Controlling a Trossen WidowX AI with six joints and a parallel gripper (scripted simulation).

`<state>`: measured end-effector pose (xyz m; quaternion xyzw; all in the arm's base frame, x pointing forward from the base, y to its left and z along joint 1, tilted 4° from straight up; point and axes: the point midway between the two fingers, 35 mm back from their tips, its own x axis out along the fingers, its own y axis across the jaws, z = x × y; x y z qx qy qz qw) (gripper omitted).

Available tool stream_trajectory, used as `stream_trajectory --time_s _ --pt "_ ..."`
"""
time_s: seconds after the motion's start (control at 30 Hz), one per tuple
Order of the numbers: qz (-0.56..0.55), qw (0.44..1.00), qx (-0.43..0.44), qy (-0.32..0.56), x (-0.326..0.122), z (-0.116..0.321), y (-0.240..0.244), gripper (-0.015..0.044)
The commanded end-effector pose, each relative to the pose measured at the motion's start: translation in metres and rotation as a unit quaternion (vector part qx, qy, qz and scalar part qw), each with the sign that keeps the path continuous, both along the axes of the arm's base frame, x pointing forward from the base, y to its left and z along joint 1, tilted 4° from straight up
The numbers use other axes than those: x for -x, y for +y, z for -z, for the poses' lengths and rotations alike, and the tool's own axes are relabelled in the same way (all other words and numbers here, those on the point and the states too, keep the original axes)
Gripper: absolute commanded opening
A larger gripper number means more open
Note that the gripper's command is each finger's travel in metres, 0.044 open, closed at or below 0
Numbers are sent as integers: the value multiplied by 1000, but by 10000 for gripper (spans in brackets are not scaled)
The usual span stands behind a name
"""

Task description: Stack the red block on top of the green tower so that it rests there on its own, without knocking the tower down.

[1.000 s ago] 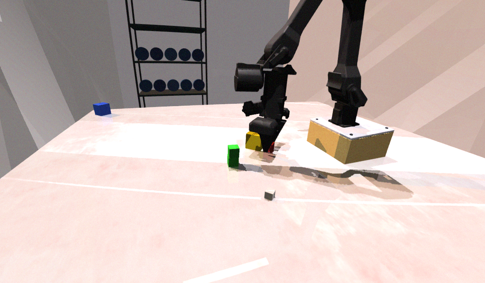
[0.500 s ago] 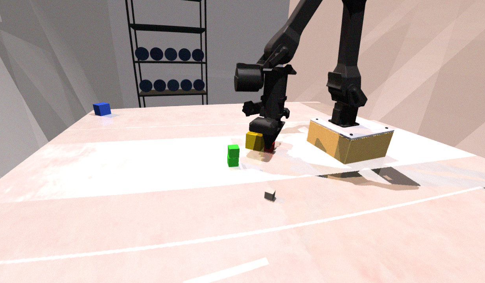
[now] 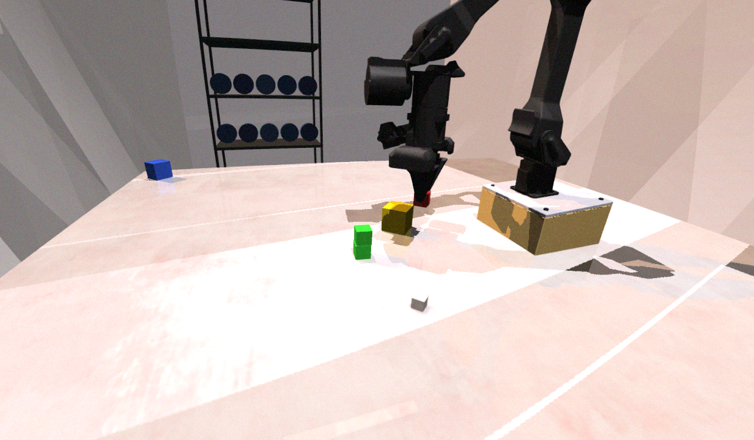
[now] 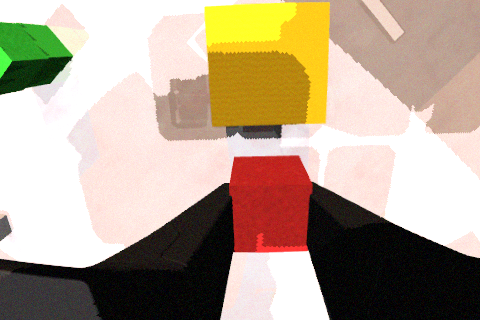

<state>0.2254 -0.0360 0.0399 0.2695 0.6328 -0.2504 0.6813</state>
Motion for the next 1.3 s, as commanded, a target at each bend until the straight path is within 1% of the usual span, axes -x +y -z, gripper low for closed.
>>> stream_trajectory --time_s 0.0,0.27,0.6,0.83,1.27 --pt "-3 1000 -1 -6 0 -18 0 0" --pt "-3 1000 0 -6 4 -56 0 0" --pt "-5 1000 0 -5 0 -60 0 0" --pt "-24 1000 3 -2 -27 -65 8 0" --pt "-11 1000 0 -8 -83 -72 32 0"
